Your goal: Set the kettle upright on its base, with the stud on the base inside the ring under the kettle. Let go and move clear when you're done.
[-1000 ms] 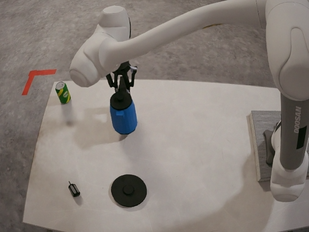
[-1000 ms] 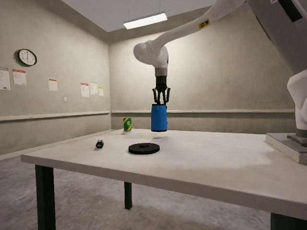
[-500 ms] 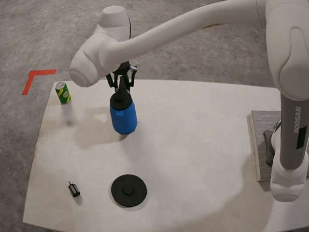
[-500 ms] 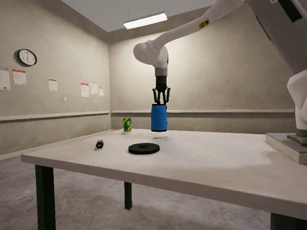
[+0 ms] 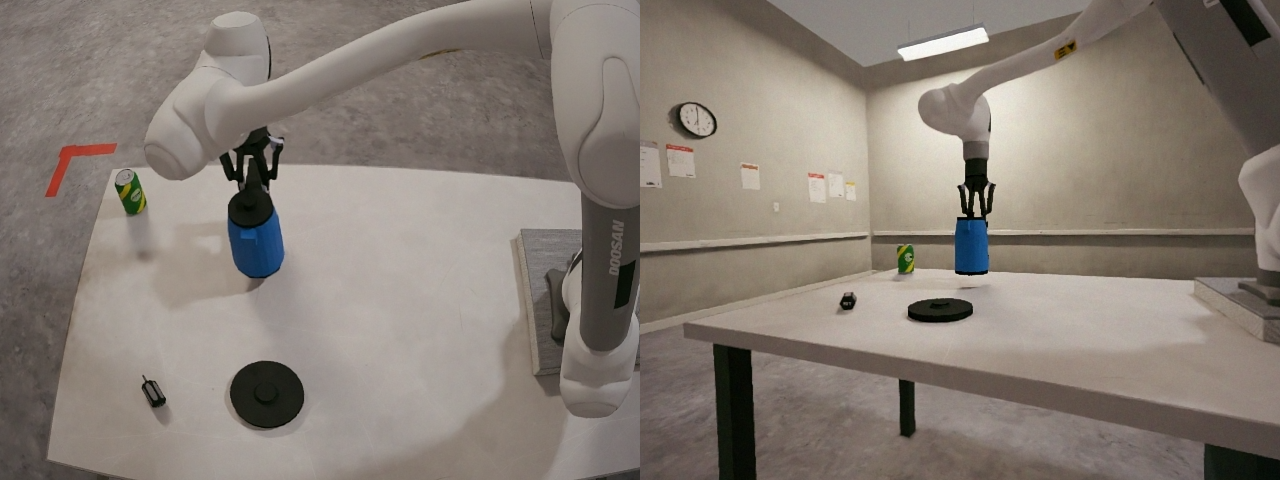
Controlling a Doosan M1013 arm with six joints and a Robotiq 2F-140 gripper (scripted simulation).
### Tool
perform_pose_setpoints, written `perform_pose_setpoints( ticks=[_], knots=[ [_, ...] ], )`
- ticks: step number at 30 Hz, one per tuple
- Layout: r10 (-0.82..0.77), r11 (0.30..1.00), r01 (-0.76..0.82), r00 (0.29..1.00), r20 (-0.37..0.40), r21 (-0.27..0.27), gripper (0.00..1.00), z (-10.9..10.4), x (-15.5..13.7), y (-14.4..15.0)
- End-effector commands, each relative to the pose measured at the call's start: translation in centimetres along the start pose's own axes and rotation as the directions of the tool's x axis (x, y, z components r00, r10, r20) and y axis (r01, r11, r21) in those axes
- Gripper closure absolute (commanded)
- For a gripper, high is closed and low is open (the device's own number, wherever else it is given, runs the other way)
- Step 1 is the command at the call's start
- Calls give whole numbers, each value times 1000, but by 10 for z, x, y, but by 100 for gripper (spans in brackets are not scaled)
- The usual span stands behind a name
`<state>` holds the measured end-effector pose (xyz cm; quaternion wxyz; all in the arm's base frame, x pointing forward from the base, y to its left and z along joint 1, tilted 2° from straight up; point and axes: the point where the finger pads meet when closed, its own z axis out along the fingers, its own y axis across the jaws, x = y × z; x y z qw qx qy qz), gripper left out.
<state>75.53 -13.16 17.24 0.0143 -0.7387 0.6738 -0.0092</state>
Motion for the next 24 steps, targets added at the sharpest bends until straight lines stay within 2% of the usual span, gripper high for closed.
perform_pose_setpoints(
  ticks=[1,24],
  knots=[
    [-2,1000,2,1000,-4,-1,90,-3,-1,0],
    [-1,1000,1,1000,-6,2,90,-2,-24,3]
  ],
)
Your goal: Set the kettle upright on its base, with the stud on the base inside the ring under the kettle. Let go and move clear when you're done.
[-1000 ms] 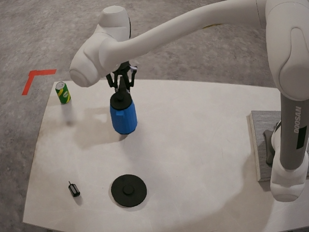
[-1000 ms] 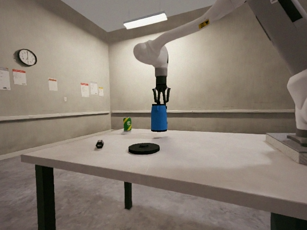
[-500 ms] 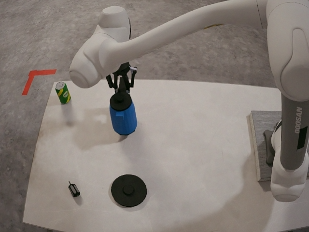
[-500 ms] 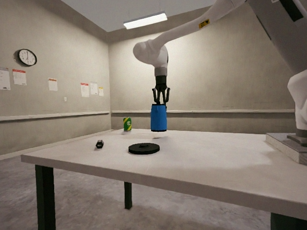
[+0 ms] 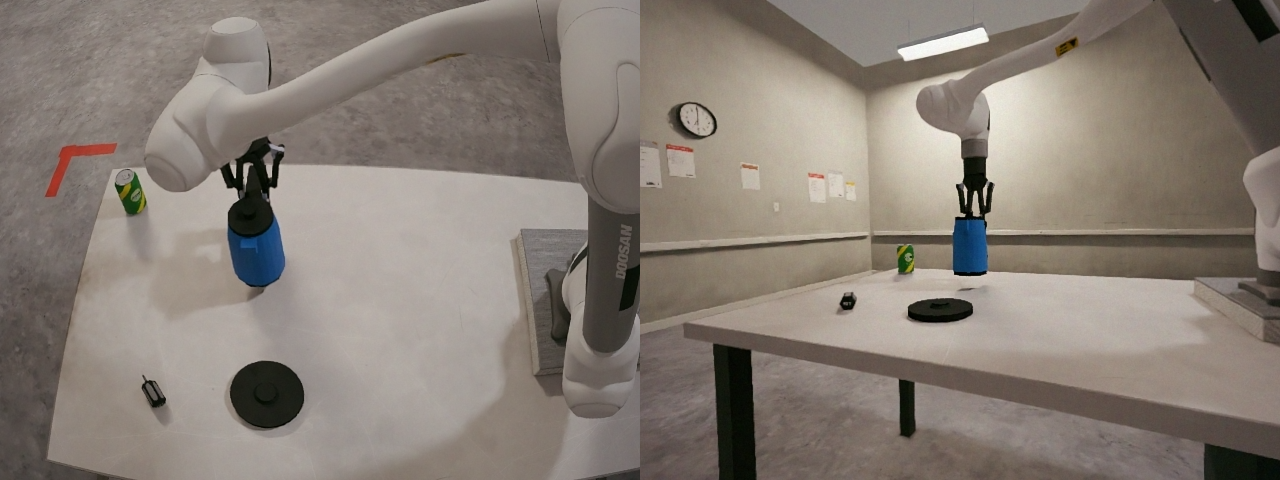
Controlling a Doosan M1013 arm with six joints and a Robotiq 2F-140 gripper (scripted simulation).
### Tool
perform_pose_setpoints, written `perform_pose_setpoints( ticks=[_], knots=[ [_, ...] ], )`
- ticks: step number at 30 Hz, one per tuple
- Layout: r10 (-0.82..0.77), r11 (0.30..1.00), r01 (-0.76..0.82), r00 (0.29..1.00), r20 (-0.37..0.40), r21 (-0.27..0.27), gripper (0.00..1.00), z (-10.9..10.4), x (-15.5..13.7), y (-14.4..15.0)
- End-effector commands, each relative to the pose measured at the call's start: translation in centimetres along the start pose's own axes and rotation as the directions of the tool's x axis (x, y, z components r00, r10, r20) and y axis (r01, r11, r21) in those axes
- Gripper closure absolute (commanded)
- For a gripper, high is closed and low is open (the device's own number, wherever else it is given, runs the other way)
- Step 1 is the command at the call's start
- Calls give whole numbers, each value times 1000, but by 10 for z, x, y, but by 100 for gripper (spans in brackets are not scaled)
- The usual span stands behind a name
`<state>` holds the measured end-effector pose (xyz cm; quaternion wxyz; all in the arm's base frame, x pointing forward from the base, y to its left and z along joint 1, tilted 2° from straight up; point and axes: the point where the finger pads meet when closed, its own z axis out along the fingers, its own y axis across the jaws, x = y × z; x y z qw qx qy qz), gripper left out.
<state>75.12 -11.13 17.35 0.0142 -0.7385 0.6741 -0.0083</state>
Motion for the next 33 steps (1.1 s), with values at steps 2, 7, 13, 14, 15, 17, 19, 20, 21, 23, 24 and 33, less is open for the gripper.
perform_pose_setpoints(
  ticks=[2,7,13,14,15,17,19,20,21,23,24,33],
  knots=[
    [-2,1000,2,1000,-7,3,90,-1,-7,1],
    [-2,1000,2,1000,-7,4,90,-1,-16,2],
    [-2,1000,2,1000,-7,4,90,-1,-29,3],
    [-2,1000,2,1000,-7,4,90,-1,-31,3],
    [-2,1000,2,1000,-7,4,90,-1,-34,3],
    [-2,1000,2,1000,-7,4,90,-1,-40,4],
    [-2,1000,2,1000,-7,4,90,-2,-46,4],
    [-2,1000,2,1000,-7,4,90,-2,-49,5],
    [-2,1000,2,1000,-7,4,90,-2,-52,5],
    [-2,1000,2,1000,-7,4,90,-2,-58,5],
    [-2,1000,2,1000,-7,4,90,-2,-58,5],
    [-2,1000,2,1000,-7,4,90,-2,-85,8]
  ],
)
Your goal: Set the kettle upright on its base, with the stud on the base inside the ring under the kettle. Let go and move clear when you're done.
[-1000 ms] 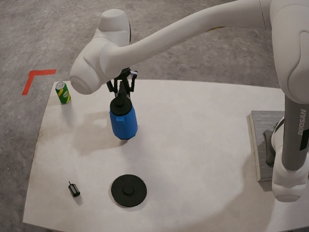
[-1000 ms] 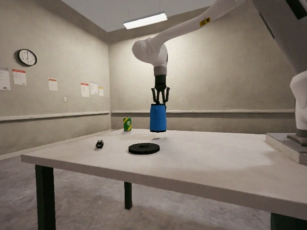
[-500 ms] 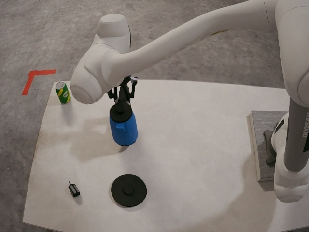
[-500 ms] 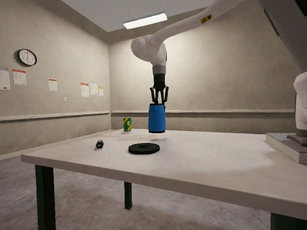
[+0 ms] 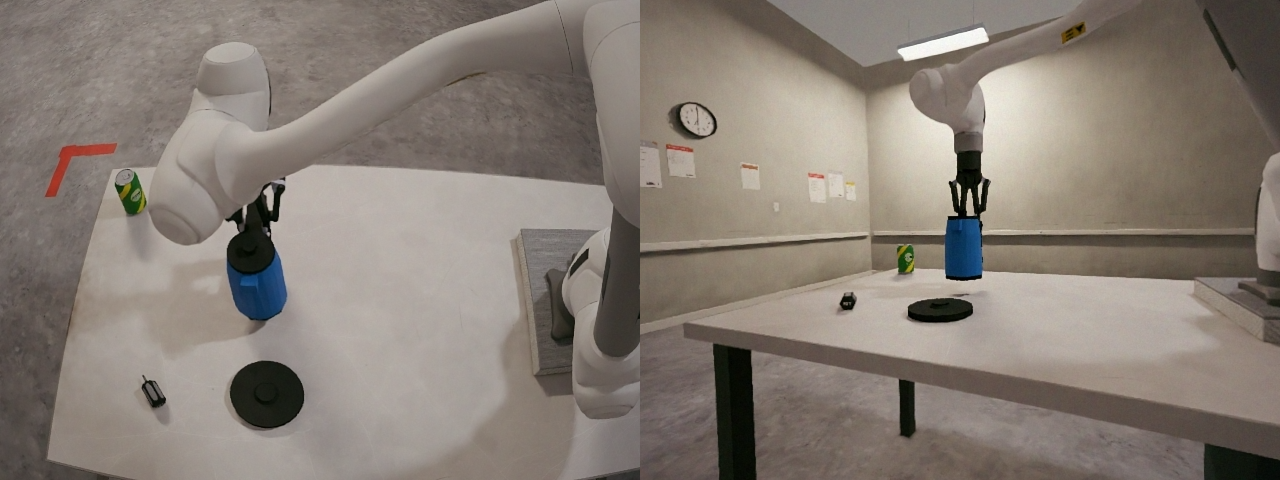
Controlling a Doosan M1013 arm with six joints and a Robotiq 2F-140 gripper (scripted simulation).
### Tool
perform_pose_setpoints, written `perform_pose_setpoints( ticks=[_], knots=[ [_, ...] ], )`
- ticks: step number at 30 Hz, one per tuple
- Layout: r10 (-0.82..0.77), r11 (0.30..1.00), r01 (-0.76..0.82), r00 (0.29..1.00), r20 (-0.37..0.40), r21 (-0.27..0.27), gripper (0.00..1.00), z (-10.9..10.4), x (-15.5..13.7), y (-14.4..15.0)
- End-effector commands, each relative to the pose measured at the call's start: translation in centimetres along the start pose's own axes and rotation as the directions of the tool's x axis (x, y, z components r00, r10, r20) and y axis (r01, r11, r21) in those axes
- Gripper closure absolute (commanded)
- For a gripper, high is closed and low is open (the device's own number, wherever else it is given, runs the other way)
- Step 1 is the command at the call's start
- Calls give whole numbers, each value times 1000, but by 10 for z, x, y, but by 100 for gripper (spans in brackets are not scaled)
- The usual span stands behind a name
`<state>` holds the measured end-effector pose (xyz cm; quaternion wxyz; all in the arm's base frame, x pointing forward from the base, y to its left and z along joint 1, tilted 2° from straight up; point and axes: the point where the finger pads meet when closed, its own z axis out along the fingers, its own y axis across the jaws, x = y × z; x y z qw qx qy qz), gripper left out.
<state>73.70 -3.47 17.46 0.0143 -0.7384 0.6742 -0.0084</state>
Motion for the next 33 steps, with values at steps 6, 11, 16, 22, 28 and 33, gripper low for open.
perform_pose_setpoints(
  ticks=[6,11,16,22,28,33],
  knots=[
    [-2,1000,2,1000,-7,4,90,-1,-29,3],
    [-2,1000,2,1000,-7,3,90,-1,-40,4],
    [-2,1000,2,1000,-7,4,90,-1,-59,6],
    [-2,1000,2,1000,-7,4,90,-1,-81,7],
    [-2,1000,2,1000,-7,4,90,-1,-95,8],
    [-2,1000,2,1000,-7,4,90,-1,-112,10]
  ],
)
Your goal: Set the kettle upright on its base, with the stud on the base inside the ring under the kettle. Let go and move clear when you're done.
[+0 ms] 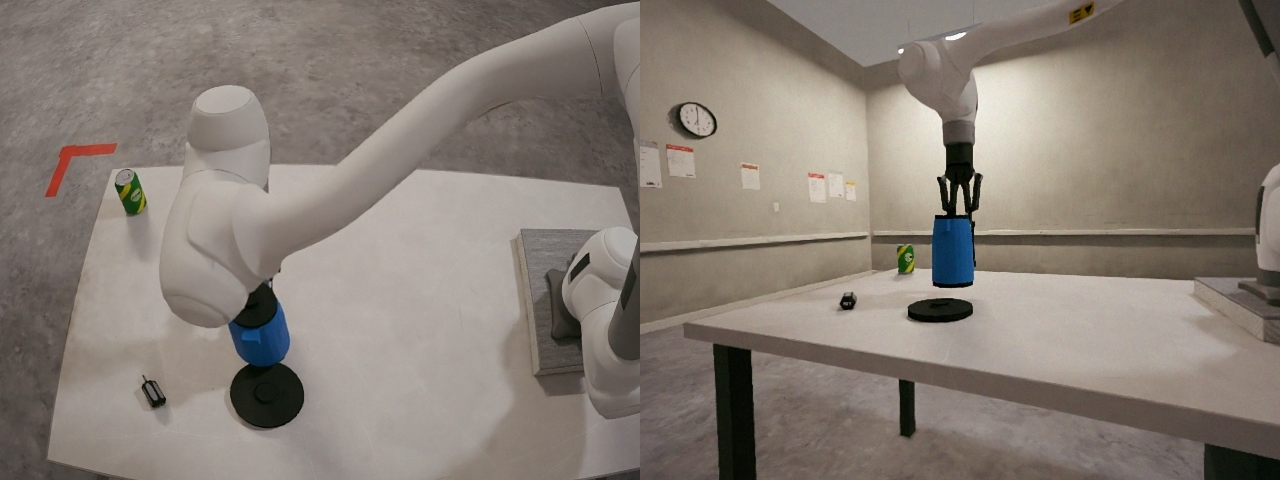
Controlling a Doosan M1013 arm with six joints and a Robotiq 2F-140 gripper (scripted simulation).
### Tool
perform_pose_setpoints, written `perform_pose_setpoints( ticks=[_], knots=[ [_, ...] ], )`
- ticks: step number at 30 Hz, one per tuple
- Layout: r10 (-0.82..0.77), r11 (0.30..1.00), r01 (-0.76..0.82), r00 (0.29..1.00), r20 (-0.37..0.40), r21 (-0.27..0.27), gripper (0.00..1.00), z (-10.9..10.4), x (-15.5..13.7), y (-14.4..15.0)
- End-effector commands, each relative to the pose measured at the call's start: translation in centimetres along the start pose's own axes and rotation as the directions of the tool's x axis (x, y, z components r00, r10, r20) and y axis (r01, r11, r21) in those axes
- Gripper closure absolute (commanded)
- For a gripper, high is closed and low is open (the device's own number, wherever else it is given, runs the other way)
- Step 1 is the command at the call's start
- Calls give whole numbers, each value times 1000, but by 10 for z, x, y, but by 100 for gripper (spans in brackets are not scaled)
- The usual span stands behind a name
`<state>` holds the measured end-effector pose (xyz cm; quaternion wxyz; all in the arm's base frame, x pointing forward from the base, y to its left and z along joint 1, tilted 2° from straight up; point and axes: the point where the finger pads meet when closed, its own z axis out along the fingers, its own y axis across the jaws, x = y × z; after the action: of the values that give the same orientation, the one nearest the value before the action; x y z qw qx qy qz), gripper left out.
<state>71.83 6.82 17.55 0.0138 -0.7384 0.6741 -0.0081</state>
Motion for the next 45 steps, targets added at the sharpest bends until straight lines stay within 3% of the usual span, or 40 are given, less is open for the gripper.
perform_pose_setpoints(
  ticks=[1,25,45],
  knots=[
    [-2,1000,2,1000,-6,5,90,-1,-11,1],
    [-2,1000,2,1000,-6,5,90,-1,-70,6],
    [-3,1000,3,1000,-6,5,90,-2,-92,7]
  ],
)
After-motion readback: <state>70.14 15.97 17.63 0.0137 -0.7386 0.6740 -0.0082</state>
